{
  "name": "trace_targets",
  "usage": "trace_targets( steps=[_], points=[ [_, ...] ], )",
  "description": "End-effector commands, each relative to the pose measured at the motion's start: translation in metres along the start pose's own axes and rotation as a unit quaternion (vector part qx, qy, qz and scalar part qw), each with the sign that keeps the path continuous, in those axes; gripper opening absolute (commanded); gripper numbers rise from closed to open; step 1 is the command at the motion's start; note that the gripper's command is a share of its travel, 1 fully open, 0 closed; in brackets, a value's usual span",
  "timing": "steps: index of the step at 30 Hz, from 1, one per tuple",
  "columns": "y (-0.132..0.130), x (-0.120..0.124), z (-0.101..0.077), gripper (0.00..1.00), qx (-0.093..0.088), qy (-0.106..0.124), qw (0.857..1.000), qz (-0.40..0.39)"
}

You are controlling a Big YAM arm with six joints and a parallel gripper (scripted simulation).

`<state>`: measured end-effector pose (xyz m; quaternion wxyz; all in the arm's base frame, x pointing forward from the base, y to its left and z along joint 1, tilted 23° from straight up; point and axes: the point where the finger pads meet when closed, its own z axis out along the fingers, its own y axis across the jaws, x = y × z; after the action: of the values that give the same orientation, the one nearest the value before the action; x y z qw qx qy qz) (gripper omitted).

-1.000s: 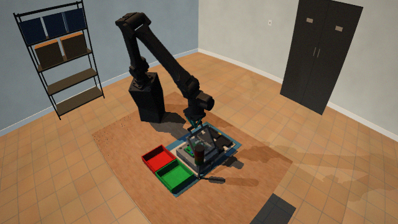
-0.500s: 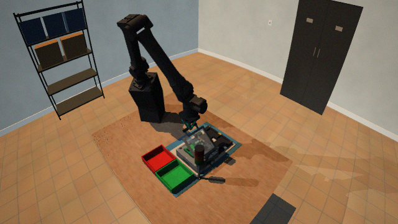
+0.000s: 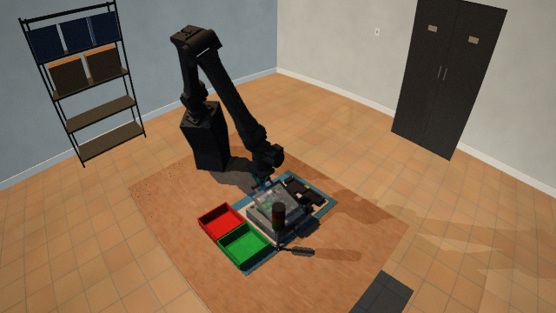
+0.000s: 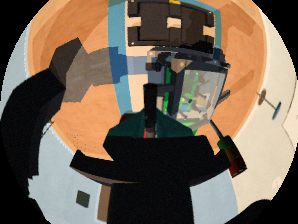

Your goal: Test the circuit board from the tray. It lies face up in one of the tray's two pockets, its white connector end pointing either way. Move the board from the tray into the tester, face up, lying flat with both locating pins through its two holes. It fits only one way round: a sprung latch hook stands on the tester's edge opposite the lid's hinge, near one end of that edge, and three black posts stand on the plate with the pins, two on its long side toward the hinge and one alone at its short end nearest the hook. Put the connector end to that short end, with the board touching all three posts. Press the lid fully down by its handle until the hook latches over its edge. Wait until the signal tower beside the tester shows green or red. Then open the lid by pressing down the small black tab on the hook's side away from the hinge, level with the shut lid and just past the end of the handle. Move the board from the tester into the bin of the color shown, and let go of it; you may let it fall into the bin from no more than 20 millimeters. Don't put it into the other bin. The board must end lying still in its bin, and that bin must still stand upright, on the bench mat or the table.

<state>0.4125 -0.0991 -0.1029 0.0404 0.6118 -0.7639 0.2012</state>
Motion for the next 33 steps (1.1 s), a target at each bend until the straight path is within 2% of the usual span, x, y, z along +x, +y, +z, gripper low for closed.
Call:
trace_targets(
  steps=[1, 20, 33],
  points=[
    [0.002, 0.004, 0.017, 0.00, -0.004, -0.001, 1.000, 0.001],
    [0.007, 0.004, 0.050, 0.00, -0.001, 0.000, 1.000, 0.001],
    [0.009, 0.004, 0.062, 0.00, -0.002, 0.000, 1.000, 0.001]
  ],
)
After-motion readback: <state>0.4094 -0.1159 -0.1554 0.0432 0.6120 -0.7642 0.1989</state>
